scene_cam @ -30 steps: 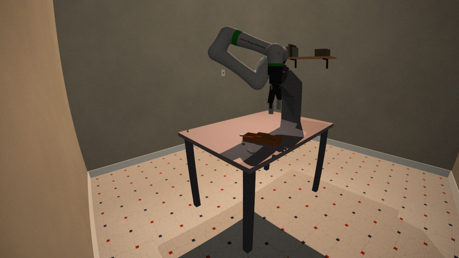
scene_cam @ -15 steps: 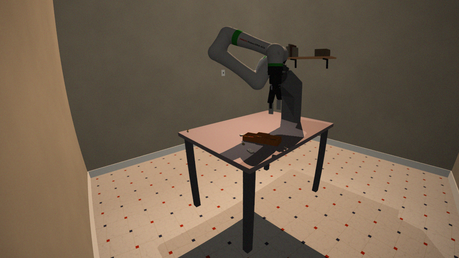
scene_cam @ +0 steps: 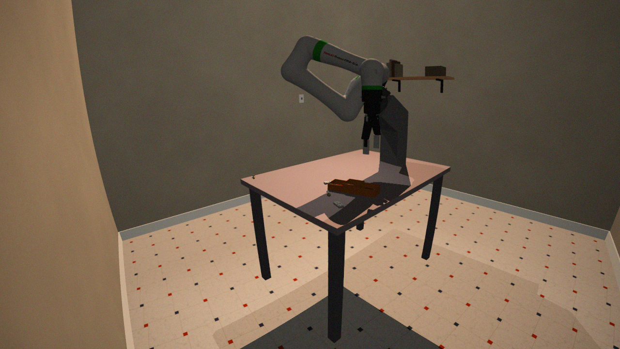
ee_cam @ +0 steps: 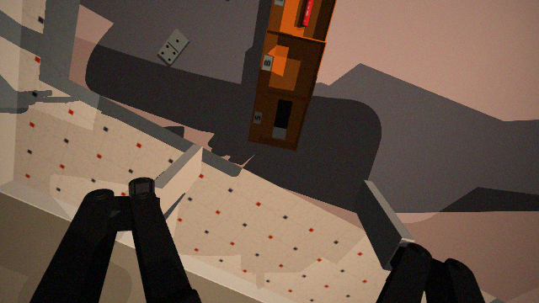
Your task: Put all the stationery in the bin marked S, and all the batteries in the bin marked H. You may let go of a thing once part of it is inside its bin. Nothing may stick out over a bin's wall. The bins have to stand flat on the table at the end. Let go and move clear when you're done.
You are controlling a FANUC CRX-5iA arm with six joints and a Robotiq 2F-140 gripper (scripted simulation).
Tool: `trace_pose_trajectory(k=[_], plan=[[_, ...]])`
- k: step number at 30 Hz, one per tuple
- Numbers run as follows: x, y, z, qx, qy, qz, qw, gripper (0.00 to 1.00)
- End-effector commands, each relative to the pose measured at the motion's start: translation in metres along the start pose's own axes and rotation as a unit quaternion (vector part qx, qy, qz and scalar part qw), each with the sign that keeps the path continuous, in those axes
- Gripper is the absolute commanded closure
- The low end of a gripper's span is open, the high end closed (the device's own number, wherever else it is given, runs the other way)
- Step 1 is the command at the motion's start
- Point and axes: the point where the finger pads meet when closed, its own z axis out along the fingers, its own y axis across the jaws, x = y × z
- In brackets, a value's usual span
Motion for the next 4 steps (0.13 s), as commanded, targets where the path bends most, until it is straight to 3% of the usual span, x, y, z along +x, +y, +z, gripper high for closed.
trace_pose_trajectory(k=[1, 4], plan=[[-0.0002, -0.0001, -0.0002, 0.0, 0.0, 0.0, 1.0, 0.0], [-0.0002, -0.0001, -0.0002, 0.0, 0.0, 0.0, 1.0, 0.0]])
